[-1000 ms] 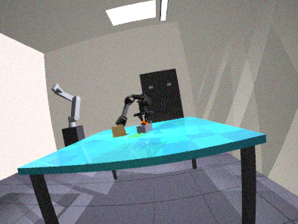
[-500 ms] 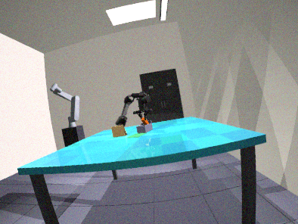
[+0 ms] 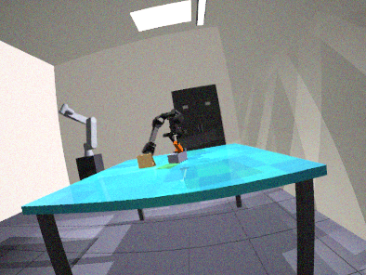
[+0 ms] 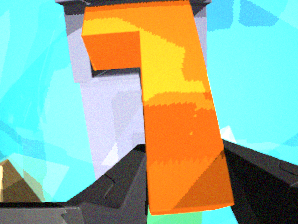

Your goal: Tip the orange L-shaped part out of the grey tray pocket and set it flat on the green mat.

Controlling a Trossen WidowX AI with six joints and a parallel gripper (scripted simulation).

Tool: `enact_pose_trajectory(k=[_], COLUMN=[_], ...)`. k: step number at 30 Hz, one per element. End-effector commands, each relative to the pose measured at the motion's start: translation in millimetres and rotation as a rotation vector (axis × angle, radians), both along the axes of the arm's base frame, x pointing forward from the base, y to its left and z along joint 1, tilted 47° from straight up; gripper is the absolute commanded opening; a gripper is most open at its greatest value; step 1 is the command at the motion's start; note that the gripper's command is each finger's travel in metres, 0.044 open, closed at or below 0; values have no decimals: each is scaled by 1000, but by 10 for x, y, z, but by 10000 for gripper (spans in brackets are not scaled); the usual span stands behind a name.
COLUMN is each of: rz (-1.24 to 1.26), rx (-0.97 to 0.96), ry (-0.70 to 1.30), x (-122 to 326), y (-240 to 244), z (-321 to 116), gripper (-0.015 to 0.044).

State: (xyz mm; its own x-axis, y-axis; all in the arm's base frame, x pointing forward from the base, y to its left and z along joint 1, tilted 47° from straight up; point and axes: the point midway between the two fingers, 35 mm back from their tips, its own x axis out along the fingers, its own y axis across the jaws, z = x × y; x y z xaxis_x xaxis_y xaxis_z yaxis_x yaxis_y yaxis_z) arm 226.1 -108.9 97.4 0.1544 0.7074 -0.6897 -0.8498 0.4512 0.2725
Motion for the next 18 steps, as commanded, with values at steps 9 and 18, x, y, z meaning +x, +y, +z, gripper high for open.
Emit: enact_pose_trajectory(k=[9,18], rz=[-7,-16], rx=[-7,-10], ry=[-5,-5], x=[-29,-55], y=[-141,-188], z=[127,134], gripper=[0,0])
